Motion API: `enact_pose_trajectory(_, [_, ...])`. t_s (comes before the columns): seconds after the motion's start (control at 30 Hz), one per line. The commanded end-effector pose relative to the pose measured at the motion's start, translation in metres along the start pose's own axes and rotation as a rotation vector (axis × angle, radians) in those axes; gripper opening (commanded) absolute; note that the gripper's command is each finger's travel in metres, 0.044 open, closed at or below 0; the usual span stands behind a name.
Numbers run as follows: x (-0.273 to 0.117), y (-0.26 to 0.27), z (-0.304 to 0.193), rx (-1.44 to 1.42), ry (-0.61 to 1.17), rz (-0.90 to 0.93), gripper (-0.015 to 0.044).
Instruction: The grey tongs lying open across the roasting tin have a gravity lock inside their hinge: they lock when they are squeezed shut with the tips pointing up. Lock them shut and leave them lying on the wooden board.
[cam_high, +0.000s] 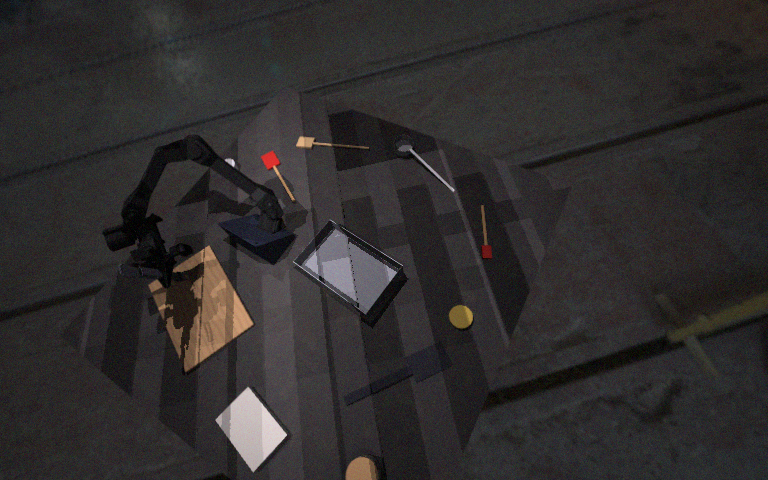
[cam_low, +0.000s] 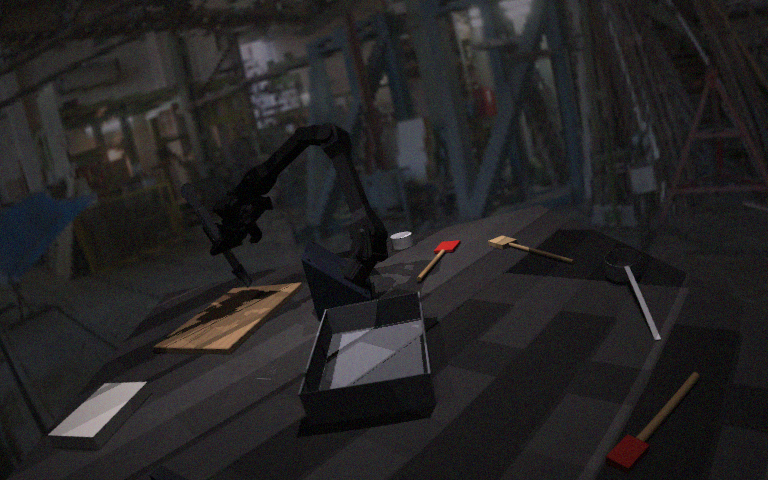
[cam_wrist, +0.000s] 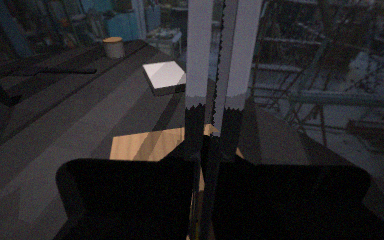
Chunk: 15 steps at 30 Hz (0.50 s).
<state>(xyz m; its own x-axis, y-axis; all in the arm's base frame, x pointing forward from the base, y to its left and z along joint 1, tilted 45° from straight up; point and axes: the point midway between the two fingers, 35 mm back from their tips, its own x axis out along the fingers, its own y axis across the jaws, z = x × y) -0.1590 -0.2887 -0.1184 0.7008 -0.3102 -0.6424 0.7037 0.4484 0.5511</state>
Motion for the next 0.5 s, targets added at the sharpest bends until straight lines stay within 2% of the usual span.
enact_pose_trajectory(0.0, [0.004,-0.002,0.002,0.003,0.053,0.011,-0.015])
enact_pose_trajectory(0.47, [0.025,-0.004,0.002,0.043,0.463,0.061,-0.015])
